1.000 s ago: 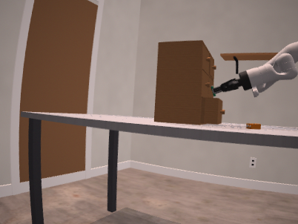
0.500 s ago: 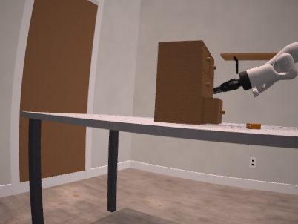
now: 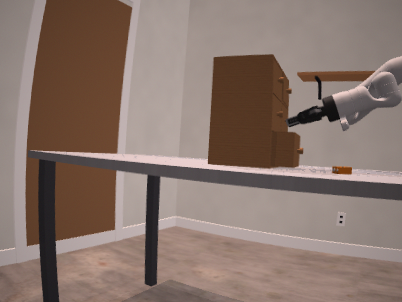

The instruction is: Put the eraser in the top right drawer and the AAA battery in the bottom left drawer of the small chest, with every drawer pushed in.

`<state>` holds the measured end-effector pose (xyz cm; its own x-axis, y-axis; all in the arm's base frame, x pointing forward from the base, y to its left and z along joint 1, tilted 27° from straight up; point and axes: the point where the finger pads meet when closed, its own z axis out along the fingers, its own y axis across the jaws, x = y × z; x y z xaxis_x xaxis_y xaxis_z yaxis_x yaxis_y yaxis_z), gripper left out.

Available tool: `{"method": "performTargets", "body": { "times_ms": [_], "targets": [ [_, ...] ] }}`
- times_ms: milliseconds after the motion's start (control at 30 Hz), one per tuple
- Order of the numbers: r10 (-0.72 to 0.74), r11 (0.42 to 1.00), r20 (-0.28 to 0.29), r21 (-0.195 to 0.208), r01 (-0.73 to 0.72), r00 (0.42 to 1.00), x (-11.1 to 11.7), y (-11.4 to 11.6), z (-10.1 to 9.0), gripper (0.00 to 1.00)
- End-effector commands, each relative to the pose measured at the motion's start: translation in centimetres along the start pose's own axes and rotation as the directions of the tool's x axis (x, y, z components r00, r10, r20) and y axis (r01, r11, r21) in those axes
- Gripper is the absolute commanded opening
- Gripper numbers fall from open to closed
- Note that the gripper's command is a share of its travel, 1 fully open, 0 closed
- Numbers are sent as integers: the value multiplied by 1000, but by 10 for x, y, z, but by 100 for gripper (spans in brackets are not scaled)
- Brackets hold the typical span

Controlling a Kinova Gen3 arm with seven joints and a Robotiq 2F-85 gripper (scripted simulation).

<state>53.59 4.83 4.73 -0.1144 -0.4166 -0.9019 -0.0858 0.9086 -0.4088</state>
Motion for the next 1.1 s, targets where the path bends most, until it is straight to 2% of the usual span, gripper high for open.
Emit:
{"method": "performTargets", "body": {
  "times_ms": [0,1067],
  "targets": [
    [-1,1000,0,9,1,1000,-1,-1,1,24],
    [2,1000,2,4,-2,1000,-1,-5,-2,24]
  ]
}}
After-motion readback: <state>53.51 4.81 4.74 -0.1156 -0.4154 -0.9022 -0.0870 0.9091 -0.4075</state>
